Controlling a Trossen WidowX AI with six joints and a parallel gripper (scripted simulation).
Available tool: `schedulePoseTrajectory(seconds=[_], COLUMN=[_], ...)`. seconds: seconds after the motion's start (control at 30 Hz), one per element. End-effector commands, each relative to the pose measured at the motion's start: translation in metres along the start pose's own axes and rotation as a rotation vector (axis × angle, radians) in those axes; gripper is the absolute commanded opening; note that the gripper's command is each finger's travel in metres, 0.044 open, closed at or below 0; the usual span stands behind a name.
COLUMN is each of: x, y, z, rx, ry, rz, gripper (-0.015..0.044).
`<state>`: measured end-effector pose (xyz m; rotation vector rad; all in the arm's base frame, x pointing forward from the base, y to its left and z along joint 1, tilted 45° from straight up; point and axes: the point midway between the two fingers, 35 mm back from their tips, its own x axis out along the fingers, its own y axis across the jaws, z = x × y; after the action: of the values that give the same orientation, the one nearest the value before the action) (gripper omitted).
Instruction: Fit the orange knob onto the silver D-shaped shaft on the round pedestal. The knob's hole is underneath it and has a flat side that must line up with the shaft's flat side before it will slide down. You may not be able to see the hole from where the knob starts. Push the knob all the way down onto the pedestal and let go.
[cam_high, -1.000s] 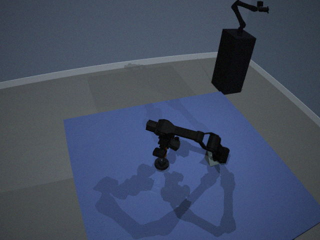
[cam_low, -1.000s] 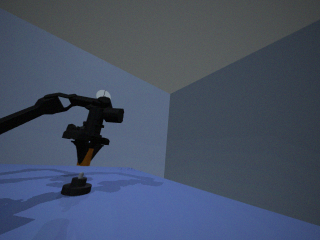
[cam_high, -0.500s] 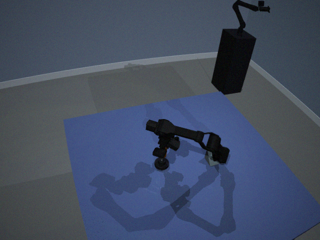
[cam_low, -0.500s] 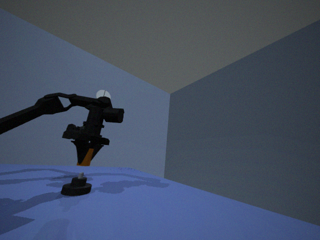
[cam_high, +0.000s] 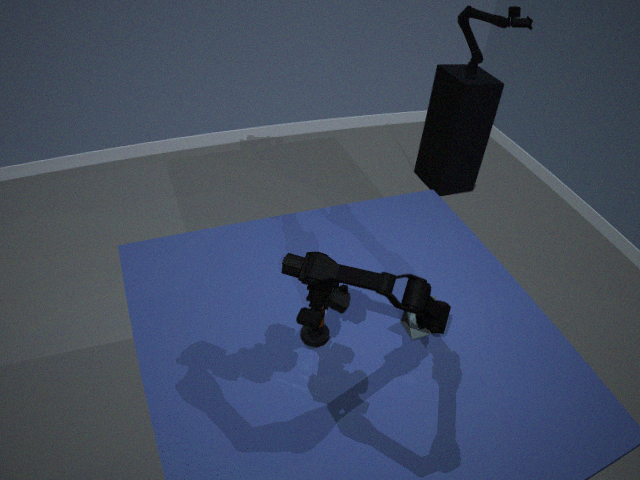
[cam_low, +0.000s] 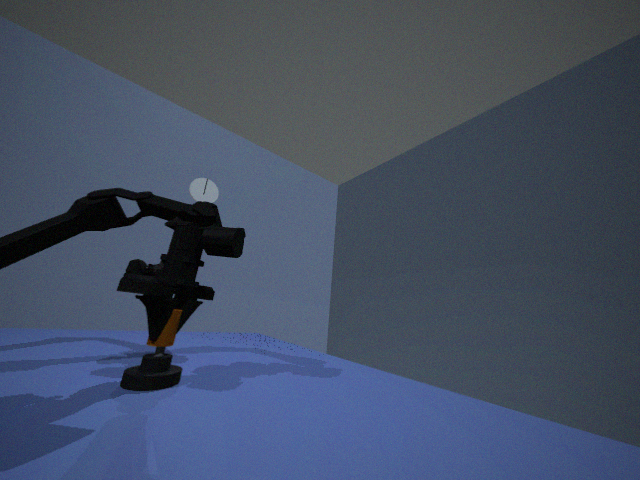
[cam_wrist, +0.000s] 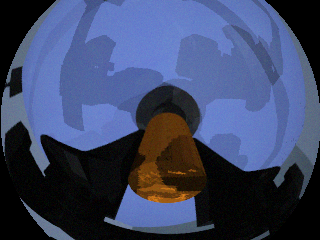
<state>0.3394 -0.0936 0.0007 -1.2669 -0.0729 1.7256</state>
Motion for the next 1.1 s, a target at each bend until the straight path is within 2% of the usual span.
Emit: schedulePoseTrajectory(seconds=[0.0, 1.07], x=[-0.001, 0.016], y=[0.000, -0.001], z=[-0.001, 0.000], rx=[-0.002, -0.004], ry=[0.019, 0.023], rz=[0.000, 0.002], gripper=[0.0000, 0.0000])
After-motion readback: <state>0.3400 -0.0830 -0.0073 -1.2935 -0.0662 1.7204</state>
